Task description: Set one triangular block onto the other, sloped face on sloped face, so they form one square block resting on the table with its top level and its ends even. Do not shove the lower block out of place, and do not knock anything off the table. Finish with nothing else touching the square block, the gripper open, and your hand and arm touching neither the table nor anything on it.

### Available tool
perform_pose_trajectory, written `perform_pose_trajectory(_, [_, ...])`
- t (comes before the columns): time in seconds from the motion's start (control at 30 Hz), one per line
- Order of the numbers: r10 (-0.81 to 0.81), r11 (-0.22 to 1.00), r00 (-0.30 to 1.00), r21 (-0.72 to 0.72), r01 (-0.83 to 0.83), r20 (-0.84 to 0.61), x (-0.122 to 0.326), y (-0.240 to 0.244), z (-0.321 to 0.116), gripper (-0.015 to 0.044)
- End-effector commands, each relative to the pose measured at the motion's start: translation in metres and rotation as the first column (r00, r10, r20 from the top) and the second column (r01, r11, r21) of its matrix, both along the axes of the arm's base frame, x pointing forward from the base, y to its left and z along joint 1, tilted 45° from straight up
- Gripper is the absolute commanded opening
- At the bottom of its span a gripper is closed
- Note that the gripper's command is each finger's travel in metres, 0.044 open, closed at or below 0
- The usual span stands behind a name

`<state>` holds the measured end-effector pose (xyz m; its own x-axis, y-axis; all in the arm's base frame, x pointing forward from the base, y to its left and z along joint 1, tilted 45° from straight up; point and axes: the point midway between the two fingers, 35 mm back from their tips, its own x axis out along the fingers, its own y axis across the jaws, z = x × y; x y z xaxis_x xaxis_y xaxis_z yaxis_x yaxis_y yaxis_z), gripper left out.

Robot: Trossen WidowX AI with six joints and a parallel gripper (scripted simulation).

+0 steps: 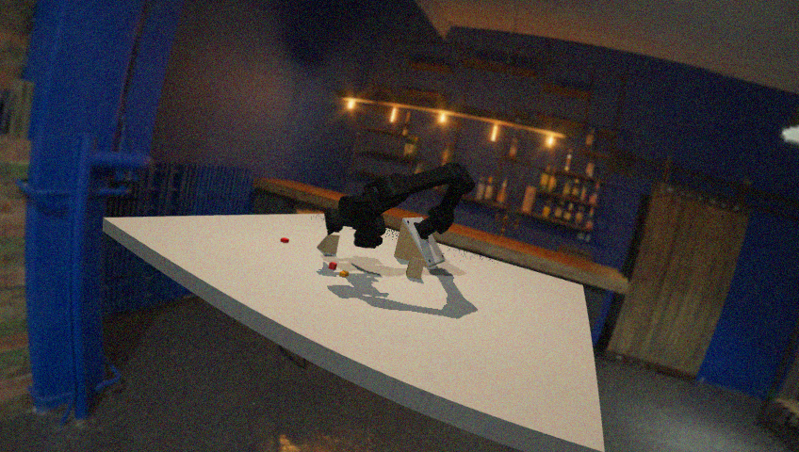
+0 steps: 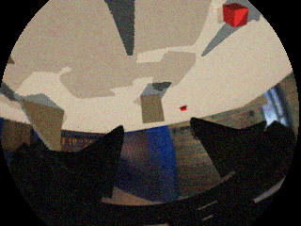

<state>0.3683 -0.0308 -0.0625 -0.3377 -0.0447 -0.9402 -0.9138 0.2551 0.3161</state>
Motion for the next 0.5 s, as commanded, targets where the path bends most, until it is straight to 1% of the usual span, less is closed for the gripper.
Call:
perform_pose_trajectory(0.0, [-0.004,1.0,1.0,-0.007,0.004,-0.004,-0.003,-0.001,-0.007,0.044])
perform_pose_trajectory(0.47, [-0.004,1.0,1.0,-0.008,0.004,-0.005,-0.009,-0.003,-0.029,0.044])
